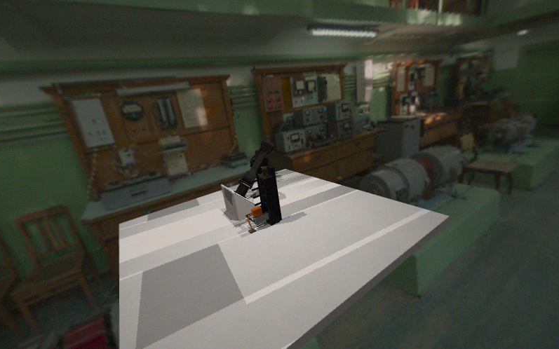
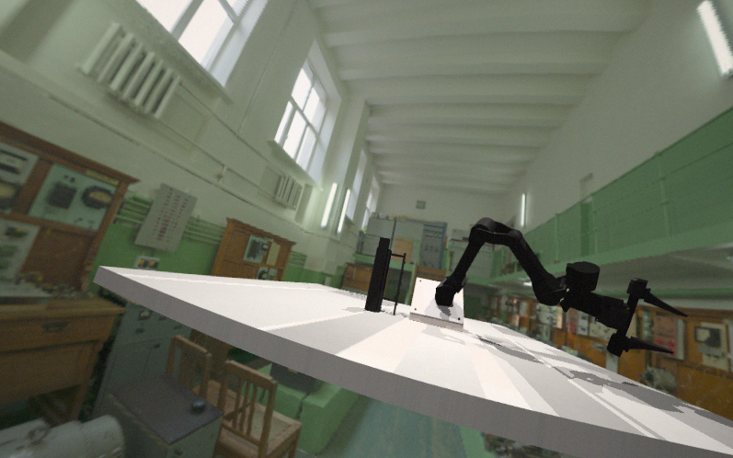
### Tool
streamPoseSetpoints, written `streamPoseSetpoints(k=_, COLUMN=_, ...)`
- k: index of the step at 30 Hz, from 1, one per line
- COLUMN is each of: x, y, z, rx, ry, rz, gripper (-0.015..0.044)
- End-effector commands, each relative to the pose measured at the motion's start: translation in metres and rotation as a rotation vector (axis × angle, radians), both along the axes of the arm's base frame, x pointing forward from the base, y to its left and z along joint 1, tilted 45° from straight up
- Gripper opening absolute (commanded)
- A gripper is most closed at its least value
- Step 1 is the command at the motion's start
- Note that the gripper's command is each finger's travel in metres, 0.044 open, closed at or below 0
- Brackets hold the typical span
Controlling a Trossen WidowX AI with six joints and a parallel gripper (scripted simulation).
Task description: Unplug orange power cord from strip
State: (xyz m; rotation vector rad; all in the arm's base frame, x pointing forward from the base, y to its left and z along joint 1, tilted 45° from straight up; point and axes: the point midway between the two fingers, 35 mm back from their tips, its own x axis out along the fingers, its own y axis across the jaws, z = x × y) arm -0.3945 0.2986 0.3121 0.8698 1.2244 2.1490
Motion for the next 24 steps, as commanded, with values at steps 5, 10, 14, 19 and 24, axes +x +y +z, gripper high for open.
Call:
streamPoseSetpoints(k=5, x=0.027, y=0.029, z=0.012, rx=0.004, ry=0.026, rz=-0.056, gripper=0.0269)
streamPoseSetpoints(k=10, x=0.073, y=0.067, z=0.032, rx=0.032, ry=0.025, rz=-0.176, gripper=0.0160)
streamPoseSetpoints(k=14, x=0.115, y=0.093, z=0.049, rx=0.056, ry=0.017, rz=-0.280, gripper=0.0160)
streamPoseSetpoints(k=19, x=0.171, y=0.118, z=0.070, rx=0.087, ry=0.004, rz=-0.411, gripper=0.0160)
streamPoseSetpoints(k=24, x=0.236, y=0.136, z=0.093, rx=0.121, ry=-0.019, rz=-0.558, gripper=0.0160)
